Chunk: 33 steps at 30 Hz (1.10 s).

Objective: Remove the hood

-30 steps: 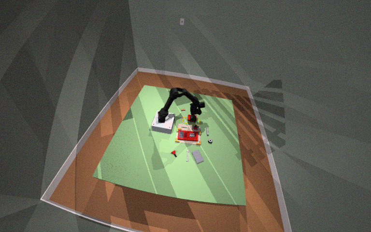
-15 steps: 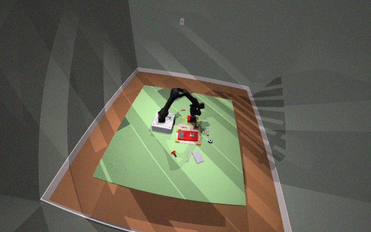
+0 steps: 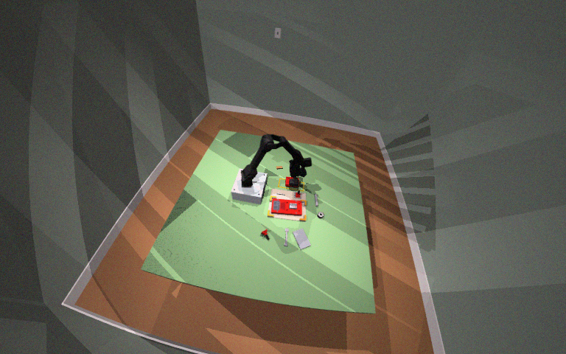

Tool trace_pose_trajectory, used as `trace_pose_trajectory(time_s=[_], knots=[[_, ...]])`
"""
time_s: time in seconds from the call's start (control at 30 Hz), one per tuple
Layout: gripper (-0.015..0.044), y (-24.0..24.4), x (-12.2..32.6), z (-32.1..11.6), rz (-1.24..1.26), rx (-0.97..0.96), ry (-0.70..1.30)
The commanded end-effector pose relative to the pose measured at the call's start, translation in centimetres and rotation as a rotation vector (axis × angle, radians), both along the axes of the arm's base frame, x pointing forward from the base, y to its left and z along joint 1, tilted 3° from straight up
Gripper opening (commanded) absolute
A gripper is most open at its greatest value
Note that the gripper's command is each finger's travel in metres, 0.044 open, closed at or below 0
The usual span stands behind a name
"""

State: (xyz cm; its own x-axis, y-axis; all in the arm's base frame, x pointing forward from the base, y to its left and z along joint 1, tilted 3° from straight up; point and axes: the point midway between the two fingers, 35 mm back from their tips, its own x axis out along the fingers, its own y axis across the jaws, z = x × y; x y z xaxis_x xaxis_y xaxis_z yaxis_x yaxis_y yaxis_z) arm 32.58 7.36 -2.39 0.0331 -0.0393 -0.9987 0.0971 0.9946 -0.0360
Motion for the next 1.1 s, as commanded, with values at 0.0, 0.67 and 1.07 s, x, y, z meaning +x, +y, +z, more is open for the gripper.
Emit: trace_pose_trajectory(time_s=[0.0, 0.67, 1.07], knots=[[0.0000, 0.0, -0.1, -0.3, 0.003, -0.002, 0.005], [0.0000, -0.1, -0.1, -1.3, 0.003, -0.002, 0.005], [0.0000, -0.1, -0.1, -1.9, 0.003, -0.002, 0.005]])
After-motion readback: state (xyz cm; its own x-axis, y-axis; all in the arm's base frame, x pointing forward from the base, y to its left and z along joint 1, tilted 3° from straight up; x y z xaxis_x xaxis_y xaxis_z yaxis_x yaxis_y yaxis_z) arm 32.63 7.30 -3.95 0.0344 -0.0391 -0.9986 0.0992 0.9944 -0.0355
